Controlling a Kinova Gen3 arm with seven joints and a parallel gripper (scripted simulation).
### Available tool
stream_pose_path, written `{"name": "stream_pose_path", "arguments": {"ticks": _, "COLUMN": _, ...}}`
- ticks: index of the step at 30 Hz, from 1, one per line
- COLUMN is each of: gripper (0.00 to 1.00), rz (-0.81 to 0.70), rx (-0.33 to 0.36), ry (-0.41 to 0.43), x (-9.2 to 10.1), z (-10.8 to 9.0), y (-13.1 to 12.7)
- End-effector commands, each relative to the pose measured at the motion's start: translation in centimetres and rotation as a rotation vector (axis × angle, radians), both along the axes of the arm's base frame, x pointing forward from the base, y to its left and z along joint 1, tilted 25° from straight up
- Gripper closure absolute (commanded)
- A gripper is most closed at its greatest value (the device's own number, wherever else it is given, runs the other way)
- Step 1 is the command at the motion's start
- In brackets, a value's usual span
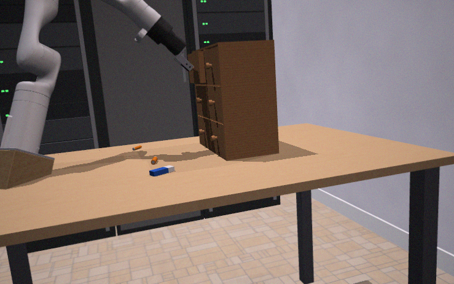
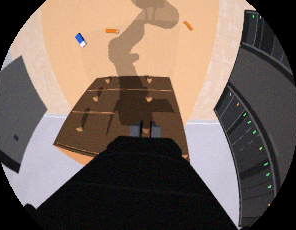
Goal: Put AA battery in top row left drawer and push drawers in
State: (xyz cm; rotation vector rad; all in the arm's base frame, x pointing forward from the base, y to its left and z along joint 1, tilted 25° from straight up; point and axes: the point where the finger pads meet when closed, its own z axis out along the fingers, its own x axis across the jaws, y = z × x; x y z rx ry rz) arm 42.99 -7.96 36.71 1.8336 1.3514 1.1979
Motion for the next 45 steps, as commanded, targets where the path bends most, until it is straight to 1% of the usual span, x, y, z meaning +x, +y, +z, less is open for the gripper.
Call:
{"name": "stream_pose_path", "arguments": {"ticks": 1, "gripper": 0.63, "rz": 0.004, "rx": -0.008, "ry": 0.001, "x": -0.7, "z": -0.2, "y": 0.2}}
{"name": "stream_pose_path", "arguments": {"ticks": 25, "gripper": 0.63, "rz": 0.011, "rx": -0.008, "ry": 0.004, "x": -3.5, "z": -1.1, "y": 1.0}}
{"name": "stream_pose_path", "arguments": {"ticks": 37, "gripper": 0.63, "rz": 0.011, "rx": -0.008, "ry": 0.003, "x": -4.3, "z": -1.3, "y": 1.2}}
{"name": "stream_pose_path", "arguments": {"ticks": 45, "gripper": 0.63, "rz": 0.01, "rx": -0.006, "ry": 0.001, "x": -4.4, "z": -1.3, "y": 1.2}}
